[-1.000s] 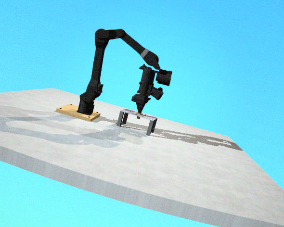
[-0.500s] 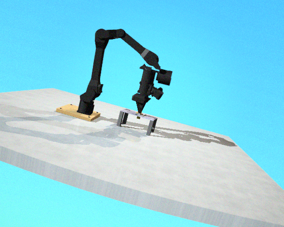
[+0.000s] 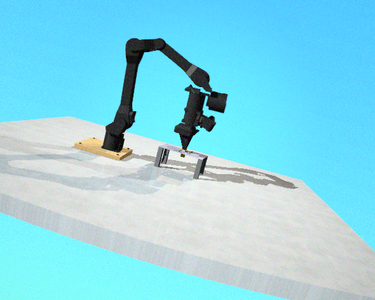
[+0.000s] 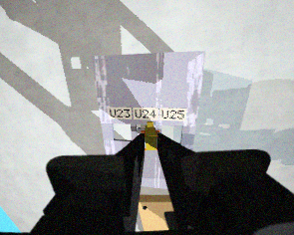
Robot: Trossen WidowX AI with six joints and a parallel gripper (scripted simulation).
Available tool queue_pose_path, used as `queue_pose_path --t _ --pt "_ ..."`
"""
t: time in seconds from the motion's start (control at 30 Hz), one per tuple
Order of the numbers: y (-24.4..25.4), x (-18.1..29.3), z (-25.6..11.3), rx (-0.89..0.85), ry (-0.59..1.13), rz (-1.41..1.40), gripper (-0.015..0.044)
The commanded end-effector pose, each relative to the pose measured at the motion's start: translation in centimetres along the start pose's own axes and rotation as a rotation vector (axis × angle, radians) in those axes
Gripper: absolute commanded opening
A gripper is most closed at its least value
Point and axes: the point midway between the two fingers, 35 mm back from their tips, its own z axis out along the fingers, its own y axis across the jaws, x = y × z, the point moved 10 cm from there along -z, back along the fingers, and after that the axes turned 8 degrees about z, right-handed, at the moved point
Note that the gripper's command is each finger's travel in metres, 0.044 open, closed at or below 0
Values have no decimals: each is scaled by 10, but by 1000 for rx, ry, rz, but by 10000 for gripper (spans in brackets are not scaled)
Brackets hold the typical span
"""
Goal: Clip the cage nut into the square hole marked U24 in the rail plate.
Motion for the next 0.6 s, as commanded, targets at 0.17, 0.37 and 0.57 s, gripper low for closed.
queue_pose_path --t 0.17,0.37,0.57 --pt "2 0 1 16 -1 2 37" --pt "3 0 1 24 -2 2 37" --pt "6 1 1 41 -4 3 37"
